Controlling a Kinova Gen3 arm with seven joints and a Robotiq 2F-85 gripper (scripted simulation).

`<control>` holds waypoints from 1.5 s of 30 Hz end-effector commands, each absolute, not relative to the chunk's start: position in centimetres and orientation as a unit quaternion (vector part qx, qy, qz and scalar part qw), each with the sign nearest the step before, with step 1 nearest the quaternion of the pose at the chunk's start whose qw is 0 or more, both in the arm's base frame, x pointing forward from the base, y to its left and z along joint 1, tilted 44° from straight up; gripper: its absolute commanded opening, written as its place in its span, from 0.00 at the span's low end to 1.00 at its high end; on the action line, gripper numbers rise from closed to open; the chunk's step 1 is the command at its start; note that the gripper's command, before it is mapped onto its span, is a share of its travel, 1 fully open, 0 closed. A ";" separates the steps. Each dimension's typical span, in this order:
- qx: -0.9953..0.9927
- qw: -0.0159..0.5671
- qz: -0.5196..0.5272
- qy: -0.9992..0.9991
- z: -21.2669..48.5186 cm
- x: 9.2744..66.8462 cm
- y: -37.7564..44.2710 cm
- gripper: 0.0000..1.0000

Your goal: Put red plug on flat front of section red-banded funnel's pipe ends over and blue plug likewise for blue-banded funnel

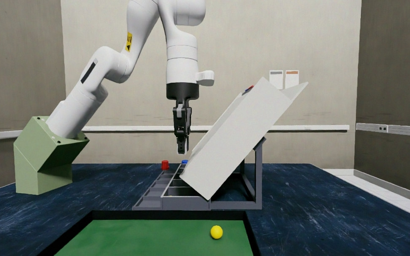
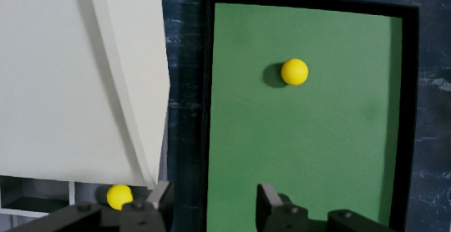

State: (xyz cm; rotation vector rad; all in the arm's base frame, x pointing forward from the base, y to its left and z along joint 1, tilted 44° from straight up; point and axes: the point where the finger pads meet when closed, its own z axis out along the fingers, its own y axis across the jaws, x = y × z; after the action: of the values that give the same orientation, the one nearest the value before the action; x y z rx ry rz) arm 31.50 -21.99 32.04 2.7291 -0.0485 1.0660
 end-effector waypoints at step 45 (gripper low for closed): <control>0.927 0.097 0.362 -0.015 28.5 45.5 -31.3 0.50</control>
State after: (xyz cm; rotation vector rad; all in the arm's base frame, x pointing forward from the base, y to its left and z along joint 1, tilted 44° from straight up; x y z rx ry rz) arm 45.52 -31.28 28.45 2.7461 -0.0420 1.0702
